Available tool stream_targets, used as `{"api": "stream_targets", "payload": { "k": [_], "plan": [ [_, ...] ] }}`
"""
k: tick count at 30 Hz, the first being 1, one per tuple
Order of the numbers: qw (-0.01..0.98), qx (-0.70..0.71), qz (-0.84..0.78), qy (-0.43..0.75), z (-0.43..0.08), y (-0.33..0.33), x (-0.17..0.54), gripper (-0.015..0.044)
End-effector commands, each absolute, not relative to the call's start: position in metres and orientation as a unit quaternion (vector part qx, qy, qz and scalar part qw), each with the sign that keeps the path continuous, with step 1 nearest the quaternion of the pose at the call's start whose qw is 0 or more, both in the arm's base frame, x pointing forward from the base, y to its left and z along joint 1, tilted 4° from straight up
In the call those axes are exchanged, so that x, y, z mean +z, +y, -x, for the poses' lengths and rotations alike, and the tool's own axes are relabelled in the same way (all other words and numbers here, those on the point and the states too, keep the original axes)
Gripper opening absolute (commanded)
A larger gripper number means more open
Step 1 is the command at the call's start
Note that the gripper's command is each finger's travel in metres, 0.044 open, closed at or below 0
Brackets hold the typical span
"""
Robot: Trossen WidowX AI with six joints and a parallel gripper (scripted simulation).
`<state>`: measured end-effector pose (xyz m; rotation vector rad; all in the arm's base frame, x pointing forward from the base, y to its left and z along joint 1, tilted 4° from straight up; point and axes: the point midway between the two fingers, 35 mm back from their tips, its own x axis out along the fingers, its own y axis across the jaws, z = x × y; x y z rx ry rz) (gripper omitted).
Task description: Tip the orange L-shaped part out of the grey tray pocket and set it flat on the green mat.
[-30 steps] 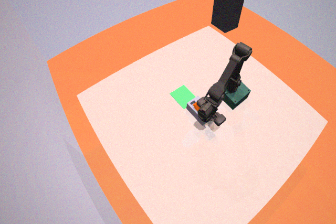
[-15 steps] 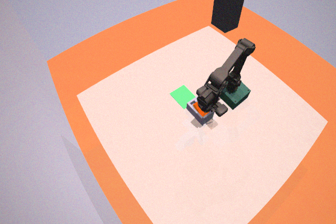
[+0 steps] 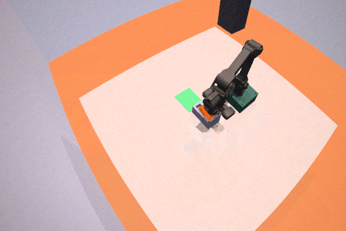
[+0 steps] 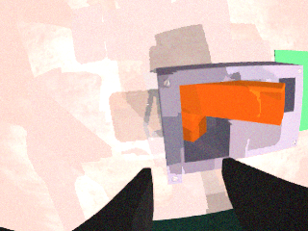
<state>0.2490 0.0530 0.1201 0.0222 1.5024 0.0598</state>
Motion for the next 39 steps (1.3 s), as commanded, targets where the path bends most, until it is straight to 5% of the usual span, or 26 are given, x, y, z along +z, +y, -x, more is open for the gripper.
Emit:
{"api": "stream_targets", "payload": {
  "k": [1,20,22,24,39],
  "plan": [
    [0.730,0.027,-0.010,0.682,-0.249,0.053,0.120,0.0180],
    [0.730,0.027,-0.010,0.682,-0.249,0.053,0.120,0.0180],
    [0.731,0.041,0.005,0.682,-0.250,0.051,0.120,0.0232],
    [0.730,0.071,0.038,0.679,-0.251,0.047,0.120,0.0280],
    [0.575,0.448,0.457,0.510,-0.263,-0.011,0.121,0.0280]
  ]
}}
